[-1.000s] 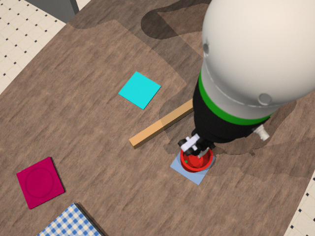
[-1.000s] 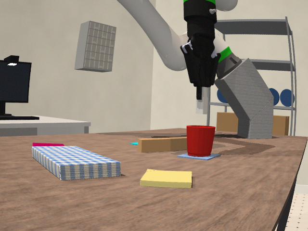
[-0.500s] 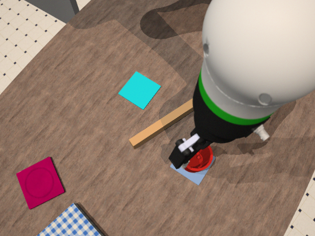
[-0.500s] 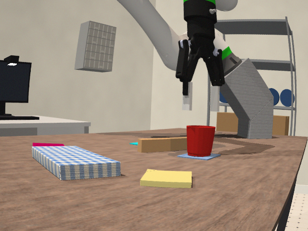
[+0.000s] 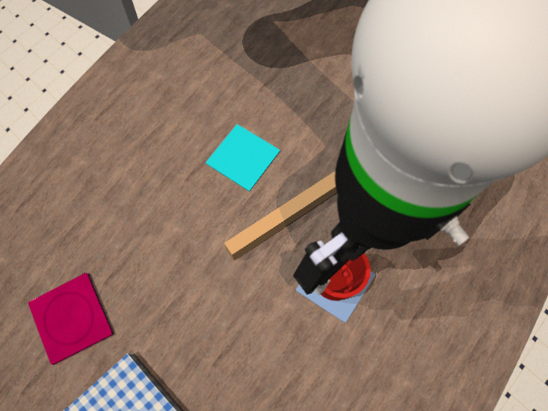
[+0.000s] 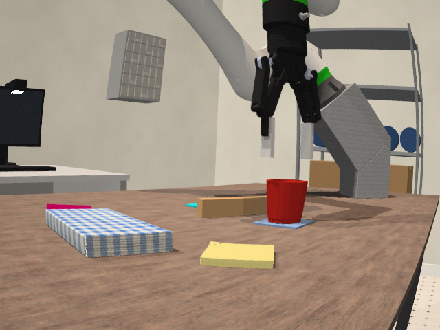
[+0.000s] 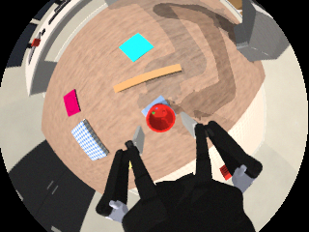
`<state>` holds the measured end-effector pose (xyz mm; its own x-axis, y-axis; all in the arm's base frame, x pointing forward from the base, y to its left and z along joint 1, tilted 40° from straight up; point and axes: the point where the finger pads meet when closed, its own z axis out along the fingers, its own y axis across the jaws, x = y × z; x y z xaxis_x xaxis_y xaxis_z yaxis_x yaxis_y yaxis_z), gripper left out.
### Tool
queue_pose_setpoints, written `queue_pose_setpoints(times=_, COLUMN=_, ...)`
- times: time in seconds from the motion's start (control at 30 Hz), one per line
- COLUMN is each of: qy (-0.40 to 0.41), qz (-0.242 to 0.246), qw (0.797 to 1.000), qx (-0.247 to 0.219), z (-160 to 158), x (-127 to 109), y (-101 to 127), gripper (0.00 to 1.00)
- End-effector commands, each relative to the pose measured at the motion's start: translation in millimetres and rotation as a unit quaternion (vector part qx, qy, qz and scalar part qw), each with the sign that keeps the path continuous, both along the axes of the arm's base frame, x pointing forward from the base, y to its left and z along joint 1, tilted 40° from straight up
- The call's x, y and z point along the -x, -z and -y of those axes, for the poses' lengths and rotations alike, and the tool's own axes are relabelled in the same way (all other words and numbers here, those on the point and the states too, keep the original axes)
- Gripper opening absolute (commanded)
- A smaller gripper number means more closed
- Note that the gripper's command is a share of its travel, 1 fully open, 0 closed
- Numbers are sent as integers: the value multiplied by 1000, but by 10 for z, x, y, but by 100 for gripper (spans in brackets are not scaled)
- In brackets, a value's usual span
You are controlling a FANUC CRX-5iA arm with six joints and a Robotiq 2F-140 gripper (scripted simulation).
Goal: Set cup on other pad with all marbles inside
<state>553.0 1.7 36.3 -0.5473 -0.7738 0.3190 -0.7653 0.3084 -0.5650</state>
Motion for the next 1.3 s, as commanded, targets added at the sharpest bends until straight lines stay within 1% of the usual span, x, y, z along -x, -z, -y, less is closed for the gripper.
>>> queue_pose_setpoints(times=0.0, qy=0, qz=0, qw=1000, qx=0, z=-2, x=-1, y=-1, gripper=59)
queue_pose_setpoints(times=0.67, qy=0, qz=0, qw=1000, qx=-1, z=22, x=-16, y=33, gripper=59)
queue_pose_setpoints(times=0.9, qy=0, qz=0, qw=1000, qx=-1, z=75, x=-49, y=107, gripper=59)
queue_pose_setpoints(times=1.27, qy=0, qz=0, qw=1000, qx=-1, z=274, x=-173, y=387, gripper=59)
